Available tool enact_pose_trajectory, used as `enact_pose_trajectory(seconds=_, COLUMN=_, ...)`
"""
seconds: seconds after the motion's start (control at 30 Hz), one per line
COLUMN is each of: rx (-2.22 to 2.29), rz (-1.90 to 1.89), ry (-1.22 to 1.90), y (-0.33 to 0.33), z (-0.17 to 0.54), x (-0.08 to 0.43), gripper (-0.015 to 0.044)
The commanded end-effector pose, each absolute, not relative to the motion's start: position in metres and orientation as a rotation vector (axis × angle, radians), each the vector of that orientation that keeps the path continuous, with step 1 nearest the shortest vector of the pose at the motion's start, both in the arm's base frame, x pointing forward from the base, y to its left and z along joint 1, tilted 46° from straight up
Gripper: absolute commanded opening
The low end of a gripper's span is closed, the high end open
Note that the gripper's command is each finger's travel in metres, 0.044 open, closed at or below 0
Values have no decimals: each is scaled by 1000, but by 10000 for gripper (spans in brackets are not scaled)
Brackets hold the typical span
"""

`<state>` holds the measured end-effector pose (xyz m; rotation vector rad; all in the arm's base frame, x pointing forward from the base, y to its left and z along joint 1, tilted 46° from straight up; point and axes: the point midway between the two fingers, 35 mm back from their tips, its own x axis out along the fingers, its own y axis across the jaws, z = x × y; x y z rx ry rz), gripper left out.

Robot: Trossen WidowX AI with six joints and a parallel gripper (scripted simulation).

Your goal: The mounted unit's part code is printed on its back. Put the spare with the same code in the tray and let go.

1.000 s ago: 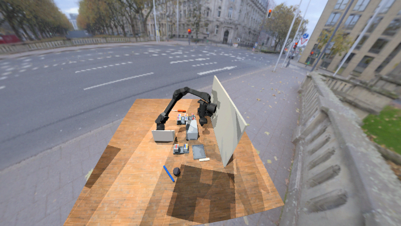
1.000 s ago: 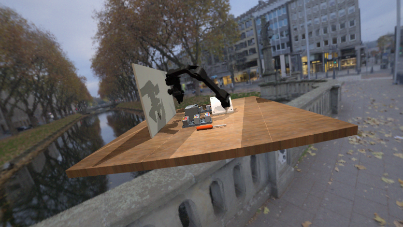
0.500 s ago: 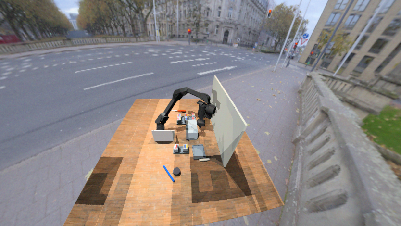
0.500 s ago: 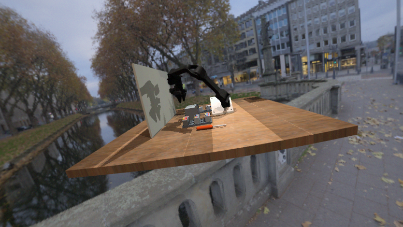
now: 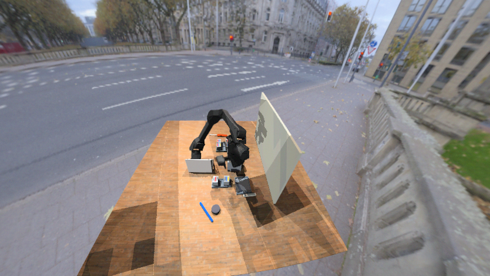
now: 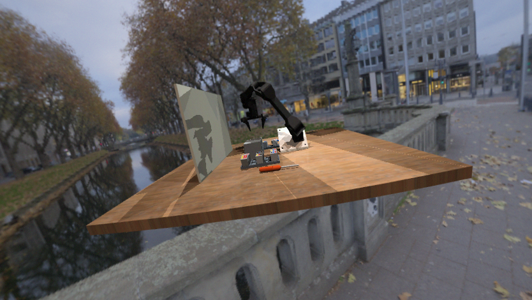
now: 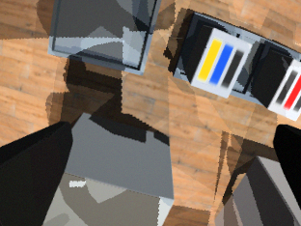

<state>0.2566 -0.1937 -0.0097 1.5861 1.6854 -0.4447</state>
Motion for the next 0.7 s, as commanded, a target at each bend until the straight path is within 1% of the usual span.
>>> enact_pose_trajectory(seconds=0.0, rx=1823, rz=-747, ry=1696, y=-206, z=-38, x=223, gripper=440)
enact_pose_trajectory(seconds=0.27, rx=1823, rz=-747, ry=1696, y=-206, z=-38, x=223, gripper=440)
enact_pose_trajectory(seconds=0.43, rx=1823, rz=-746, ry=1696, y=-188, z=-53, x=223, gripper=309)
enact_pose_trajectory(seconds=0.47, rx=1823, rz=-746, ry=1696, y=-181, z=-58, x=223, gripper=300)
enact_pose_trajectory(seconds=0.67, rx=1824, rz=-745, ry=1696, y=-174, z=-63, x=223, gripper=300)
